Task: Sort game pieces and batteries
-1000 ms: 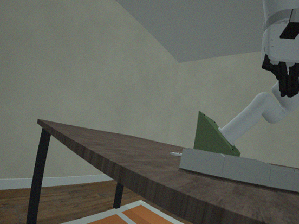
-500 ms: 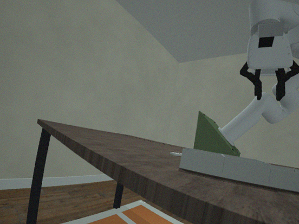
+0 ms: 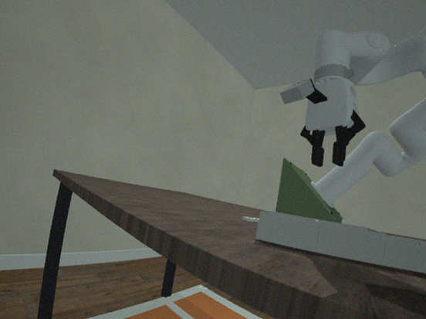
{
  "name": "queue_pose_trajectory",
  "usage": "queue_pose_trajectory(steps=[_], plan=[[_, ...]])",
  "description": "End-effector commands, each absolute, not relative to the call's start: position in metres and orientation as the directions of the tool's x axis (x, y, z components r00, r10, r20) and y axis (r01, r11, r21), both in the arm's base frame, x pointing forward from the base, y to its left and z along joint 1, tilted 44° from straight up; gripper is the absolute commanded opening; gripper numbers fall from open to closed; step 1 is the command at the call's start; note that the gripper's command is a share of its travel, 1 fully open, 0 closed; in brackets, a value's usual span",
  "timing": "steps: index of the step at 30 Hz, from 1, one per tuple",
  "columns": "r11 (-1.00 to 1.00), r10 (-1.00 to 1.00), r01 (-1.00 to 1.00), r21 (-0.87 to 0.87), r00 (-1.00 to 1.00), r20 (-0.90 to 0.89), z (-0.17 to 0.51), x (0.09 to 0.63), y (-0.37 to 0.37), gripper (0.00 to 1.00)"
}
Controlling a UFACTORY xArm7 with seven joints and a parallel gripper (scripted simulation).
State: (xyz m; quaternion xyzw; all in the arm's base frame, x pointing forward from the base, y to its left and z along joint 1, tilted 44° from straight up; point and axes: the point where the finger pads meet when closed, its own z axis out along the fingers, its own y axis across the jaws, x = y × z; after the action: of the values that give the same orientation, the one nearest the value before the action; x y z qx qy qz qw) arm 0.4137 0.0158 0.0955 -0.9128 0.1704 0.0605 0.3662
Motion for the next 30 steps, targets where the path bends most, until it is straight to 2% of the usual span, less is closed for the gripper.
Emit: queue_pose_trajectory(steps=[1,19,30], plan=[[-0.670,-0.269,-0.358,-0.650,0.934,-0.237,0.067,0.408,0.003,0.41],[-0.671,-0.269,-0.358,-0.649,0.934,-0.237,-0.052,0.375,-0.047,0.41],[-0.671,-0.269,-0.358,-0.649,0.934,-0.237,-0.075,0.369,-0.058,0.41]])
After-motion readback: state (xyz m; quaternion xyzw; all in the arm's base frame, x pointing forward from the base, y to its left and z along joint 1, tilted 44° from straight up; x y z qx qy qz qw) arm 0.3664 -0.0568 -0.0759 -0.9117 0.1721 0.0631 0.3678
